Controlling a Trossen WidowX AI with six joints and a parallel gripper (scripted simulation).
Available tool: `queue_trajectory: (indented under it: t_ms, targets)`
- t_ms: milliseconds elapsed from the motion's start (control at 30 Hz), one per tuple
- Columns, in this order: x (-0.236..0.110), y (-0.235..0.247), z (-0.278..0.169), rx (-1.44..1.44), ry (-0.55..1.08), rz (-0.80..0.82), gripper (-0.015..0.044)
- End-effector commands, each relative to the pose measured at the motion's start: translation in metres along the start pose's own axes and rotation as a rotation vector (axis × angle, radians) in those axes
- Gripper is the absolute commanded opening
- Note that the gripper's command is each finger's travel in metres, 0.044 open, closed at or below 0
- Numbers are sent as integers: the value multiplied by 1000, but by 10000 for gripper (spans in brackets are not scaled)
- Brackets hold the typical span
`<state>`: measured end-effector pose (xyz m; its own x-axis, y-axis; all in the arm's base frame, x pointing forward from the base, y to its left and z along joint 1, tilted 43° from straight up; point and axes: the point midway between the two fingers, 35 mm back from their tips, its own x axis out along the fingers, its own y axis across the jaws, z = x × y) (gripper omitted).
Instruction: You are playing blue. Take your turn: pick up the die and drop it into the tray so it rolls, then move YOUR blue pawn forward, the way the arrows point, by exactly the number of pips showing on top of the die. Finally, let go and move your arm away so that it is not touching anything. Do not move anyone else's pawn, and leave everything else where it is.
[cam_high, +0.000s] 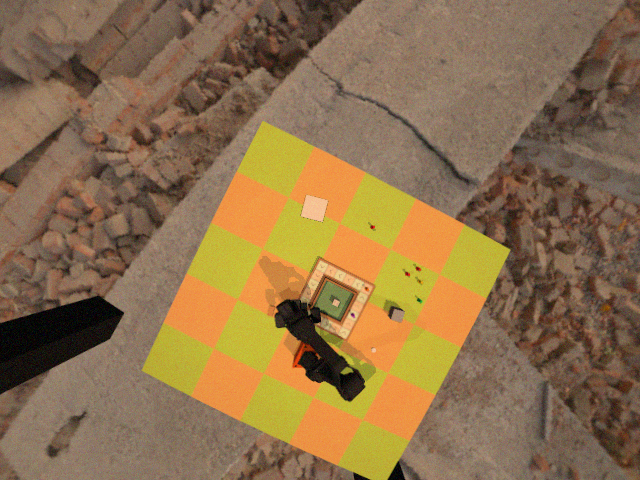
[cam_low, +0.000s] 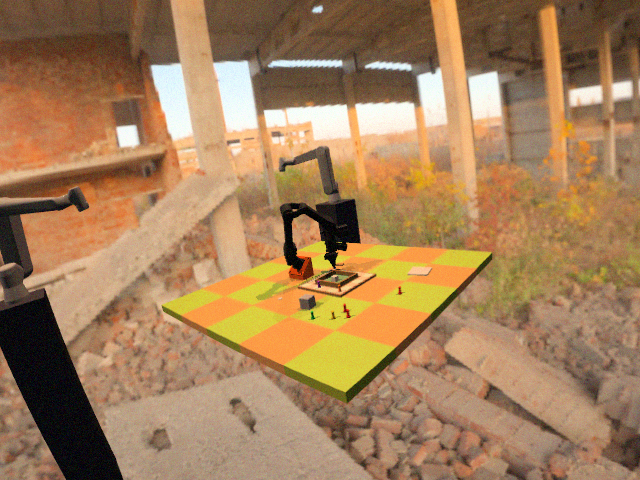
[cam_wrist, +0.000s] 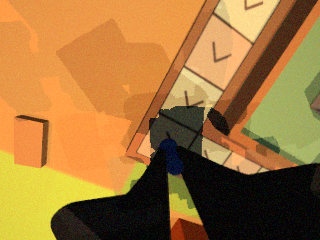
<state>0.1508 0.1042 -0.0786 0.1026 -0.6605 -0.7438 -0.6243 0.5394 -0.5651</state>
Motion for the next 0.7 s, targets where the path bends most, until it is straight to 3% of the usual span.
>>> queue_trajectory:
  t_ms: [0, 167, 500, 667]
  targets:
    - [7, 0, -1, -9, 3, -5, 0]
    - [14, -1, -1, -8, 3, -5, 0]
    - [6, 0, 0, 0, 1, -1, 263]
    - [-41, 1, 0, -9, 3, -3, 394]
